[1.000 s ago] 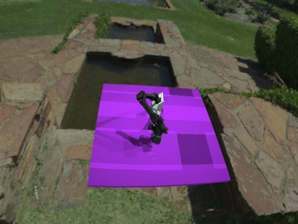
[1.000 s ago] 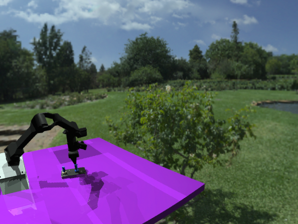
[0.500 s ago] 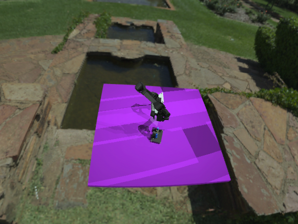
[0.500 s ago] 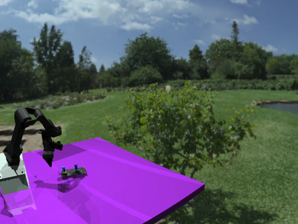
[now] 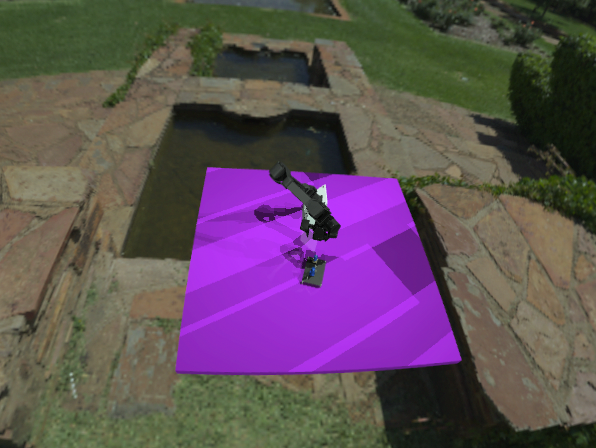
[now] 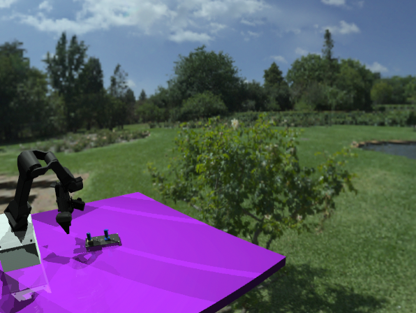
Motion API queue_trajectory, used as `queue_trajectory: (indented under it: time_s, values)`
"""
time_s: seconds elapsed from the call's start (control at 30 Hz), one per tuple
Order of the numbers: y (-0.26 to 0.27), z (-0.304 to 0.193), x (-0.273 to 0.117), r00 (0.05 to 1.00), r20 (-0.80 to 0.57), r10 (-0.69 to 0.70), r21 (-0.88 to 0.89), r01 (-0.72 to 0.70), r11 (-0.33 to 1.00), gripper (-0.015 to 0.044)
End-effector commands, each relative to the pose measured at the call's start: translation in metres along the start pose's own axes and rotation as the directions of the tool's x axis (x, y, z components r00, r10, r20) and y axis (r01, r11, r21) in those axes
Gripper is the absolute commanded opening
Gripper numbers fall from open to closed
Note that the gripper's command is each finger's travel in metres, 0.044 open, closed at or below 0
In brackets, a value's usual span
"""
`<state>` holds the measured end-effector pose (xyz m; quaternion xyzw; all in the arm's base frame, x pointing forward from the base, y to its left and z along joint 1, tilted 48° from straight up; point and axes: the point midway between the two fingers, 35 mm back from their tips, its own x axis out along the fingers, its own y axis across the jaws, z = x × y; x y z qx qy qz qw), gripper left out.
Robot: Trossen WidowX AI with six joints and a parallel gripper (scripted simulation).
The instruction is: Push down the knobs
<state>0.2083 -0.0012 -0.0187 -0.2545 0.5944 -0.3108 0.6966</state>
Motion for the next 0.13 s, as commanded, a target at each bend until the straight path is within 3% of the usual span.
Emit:
queue_trajectory:
  time_s: [0.0,0.1]
  values:
    - [0.0003,0.0002,-0.0005,1.0,0.001,0.005,0.007,-0.005,1.0,0.044]
    - [0.0003,0.0002,-0.0005,1.0,0.001,0.005,0.007,-0.005,1.0,0.044]
